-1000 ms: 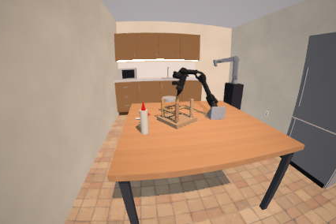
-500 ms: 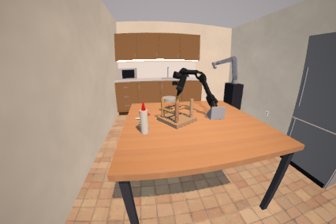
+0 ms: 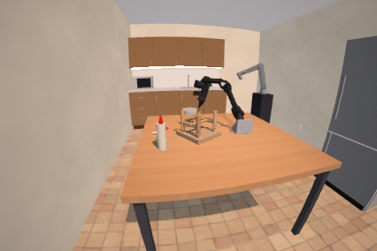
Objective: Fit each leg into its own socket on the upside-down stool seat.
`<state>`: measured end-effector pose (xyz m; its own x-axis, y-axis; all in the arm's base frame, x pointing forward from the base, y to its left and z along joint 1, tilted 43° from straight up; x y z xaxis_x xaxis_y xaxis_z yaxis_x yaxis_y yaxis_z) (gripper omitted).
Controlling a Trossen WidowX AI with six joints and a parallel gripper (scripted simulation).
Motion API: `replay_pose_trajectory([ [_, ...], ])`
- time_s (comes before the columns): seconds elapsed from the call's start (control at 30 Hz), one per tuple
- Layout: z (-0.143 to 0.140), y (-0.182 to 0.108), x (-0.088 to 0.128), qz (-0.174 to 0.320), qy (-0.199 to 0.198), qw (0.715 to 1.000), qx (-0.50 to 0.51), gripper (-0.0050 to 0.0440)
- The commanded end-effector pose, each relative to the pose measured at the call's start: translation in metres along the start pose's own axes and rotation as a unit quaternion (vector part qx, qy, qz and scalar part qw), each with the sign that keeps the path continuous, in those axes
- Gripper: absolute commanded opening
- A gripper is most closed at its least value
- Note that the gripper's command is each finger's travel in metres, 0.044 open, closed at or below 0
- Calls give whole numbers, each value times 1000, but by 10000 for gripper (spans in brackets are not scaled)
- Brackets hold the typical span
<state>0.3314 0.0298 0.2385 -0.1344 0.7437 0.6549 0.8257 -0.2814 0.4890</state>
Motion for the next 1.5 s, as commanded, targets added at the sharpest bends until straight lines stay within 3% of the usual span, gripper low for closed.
replay_pose_trajectory([
  [0.0,2,-2,-16,22,-10,1000,4,0],
  [0.6,2,-2,-16,22,-10,1000,3,0],
  [1.47,2,7,20,4,-2,1000,0,0],
])
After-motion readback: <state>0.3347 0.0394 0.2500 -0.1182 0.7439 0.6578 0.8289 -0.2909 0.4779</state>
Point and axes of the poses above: the point midway between the two fingers, 35 mm back from their tips, its own x axis back along the fingers, its own z axis across the jaws, y = z × x, the point moved 10 cm from there along x, back along the fingers, and after that the axes turned 9 degrees about -x, right-handed, at the moved point
